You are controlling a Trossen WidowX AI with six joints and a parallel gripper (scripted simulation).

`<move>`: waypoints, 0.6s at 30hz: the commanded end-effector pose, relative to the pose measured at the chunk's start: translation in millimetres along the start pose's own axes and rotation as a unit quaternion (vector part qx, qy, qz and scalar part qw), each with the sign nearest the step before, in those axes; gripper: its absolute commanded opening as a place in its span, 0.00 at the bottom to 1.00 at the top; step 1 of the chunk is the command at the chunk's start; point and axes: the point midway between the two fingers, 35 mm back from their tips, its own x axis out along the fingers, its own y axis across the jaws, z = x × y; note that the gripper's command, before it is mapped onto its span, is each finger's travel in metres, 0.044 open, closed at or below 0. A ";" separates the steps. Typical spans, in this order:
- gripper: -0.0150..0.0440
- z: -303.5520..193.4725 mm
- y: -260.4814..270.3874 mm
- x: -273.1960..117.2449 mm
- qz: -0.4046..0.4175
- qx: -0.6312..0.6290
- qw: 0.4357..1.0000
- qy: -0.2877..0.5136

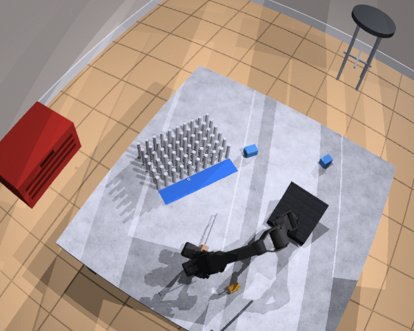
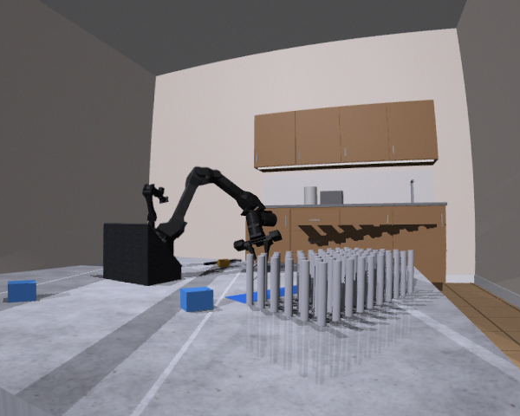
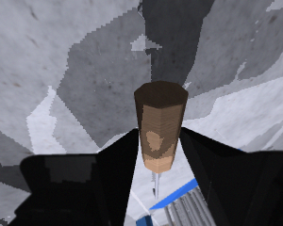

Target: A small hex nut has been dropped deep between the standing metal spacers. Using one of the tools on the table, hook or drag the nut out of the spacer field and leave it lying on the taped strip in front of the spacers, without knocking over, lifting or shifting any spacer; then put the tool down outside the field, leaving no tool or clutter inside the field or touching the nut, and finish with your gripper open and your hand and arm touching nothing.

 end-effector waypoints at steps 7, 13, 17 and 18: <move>0.25 1.2 6.2 9.8 0.000 0.001 1.000 0.003; 0.25 2.4 9.1 14.2 0.000 0.001 1.000 0.003; 0.25 2.9 10.4 16.1 0.000 0.001 1.000 0.003; 0.30 3.7 8.1 12.6 0.000 0.000 1.000 -0.001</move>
